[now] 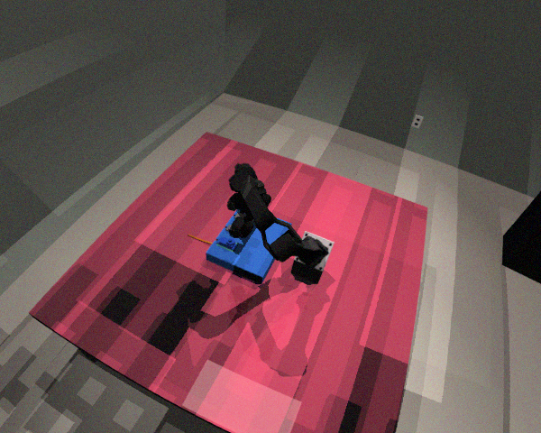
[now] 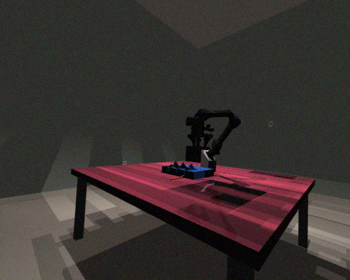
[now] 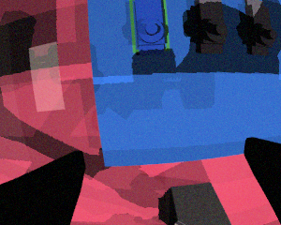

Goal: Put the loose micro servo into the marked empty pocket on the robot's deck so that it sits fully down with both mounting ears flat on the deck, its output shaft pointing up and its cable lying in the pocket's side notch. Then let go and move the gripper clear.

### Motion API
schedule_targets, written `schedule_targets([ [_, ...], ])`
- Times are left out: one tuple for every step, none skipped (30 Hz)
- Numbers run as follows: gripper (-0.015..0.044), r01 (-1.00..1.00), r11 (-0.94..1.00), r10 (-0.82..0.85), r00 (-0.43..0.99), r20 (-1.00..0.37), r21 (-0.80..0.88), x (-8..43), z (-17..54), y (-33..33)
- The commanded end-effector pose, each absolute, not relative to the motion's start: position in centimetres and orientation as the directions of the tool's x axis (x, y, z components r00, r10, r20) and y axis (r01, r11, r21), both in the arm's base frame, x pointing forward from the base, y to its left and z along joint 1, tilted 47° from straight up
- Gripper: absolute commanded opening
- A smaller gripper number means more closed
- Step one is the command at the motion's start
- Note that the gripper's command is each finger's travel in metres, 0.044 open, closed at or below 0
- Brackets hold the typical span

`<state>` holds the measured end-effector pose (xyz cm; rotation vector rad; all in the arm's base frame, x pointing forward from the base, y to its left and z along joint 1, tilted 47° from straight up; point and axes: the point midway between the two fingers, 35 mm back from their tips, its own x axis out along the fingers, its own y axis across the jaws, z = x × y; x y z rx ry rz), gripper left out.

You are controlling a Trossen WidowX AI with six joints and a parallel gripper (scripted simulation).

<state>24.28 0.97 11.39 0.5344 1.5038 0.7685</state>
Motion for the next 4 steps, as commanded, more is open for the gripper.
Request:
schedule_targets([
  [0.0440,-0.123,0.668,0.729,-0.093,-0.678,0.734,24.26,11.40,0.88],
  [0.0440,-0.123,0.668,0.729,-0.093,-0.678,0.734,24.26,11.40,0.88],
  [0.0440,-0.123,0.668,0.729,-0.093,-0.678,0.734,24.26,11.40,0.88],
  [0.0440,-0.123,0.668,0.729,-0.093,-0.678,0.734,24.26,11.40,0.88],
])
